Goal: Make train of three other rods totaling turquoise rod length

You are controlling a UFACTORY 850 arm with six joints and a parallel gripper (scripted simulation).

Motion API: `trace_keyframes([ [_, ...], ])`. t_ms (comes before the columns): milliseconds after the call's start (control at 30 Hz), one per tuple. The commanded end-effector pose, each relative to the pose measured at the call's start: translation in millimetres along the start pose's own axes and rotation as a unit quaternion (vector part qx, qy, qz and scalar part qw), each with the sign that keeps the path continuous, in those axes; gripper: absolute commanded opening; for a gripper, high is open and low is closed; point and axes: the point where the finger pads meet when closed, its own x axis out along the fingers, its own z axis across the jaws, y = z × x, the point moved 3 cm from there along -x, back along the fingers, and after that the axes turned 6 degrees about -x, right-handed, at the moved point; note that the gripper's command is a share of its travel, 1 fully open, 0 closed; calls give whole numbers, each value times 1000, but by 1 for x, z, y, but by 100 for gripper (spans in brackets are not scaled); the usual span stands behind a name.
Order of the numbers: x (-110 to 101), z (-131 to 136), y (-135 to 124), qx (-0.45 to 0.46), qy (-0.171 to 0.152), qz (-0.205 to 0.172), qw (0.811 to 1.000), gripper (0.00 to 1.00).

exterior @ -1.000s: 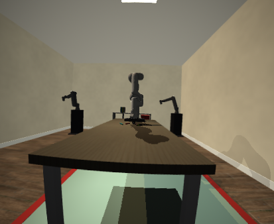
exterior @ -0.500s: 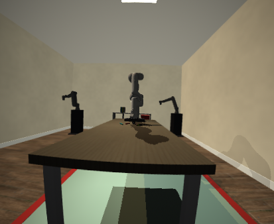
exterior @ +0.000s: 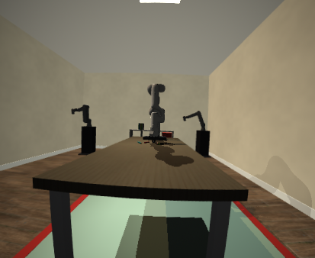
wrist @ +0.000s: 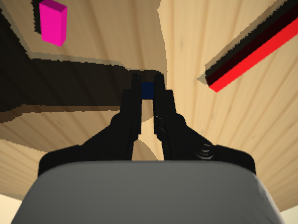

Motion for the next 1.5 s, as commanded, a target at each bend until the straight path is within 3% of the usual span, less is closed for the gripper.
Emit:
trace_keyframes([
  [0, -1, 0, 1, 0, 0, 1, 1000, 12],
  [233, -1, 0, 1, 0, 0, 1, 1000, 24],
  [867, -8, 0, 1, 0, 0, 1, 1000, 24],
  [1333, -75, 0, 1, 0, 0, 1, 1000, 24],
  [1467, -82, 0, 1, 0, 0, 1, 1000, 24],
])
